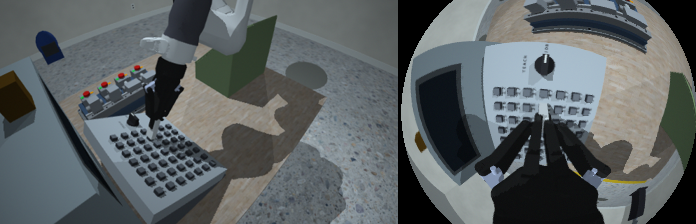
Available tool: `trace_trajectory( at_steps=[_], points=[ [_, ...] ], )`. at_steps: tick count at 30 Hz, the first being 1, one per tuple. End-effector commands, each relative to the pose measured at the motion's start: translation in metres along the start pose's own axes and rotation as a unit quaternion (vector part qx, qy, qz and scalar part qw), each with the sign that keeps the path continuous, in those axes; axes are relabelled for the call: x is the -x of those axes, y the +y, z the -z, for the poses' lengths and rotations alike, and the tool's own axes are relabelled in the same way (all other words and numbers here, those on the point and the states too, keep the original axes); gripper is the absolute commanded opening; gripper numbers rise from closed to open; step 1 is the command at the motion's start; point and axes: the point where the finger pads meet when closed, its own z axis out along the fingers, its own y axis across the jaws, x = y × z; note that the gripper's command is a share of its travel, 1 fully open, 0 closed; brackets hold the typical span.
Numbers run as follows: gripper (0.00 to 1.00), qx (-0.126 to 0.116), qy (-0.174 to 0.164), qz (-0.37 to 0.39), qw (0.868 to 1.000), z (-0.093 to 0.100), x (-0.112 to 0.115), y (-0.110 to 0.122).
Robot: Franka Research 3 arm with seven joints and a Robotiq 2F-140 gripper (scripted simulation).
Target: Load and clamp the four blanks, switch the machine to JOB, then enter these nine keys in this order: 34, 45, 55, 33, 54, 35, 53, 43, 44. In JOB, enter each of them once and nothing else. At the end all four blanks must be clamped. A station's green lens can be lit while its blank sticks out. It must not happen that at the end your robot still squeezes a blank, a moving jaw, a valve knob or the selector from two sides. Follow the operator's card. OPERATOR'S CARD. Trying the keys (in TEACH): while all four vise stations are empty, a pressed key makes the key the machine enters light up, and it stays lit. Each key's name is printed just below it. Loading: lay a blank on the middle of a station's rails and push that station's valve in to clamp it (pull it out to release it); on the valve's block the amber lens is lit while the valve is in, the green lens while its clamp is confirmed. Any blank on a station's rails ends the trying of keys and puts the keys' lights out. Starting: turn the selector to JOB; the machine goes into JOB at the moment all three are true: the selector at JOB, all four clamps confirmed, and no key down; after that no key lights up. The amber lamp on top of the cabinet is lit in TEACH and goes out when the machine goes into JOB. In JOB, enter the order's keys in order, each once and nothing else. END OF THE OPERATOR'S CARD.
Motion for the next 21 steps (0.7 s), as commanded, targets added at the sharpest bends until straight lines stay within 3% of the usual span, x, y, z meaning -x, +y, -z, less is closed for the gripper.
trace_trajectory(
  at_steps=[1,21],
  points=[
    [0.00,0.000,0.000,0.003,1.000,0.006,0.001,-0.001],
    [0.00,0.000,0.000,0.003,1.000,0.030,0.001,-0.001]
  ],
)
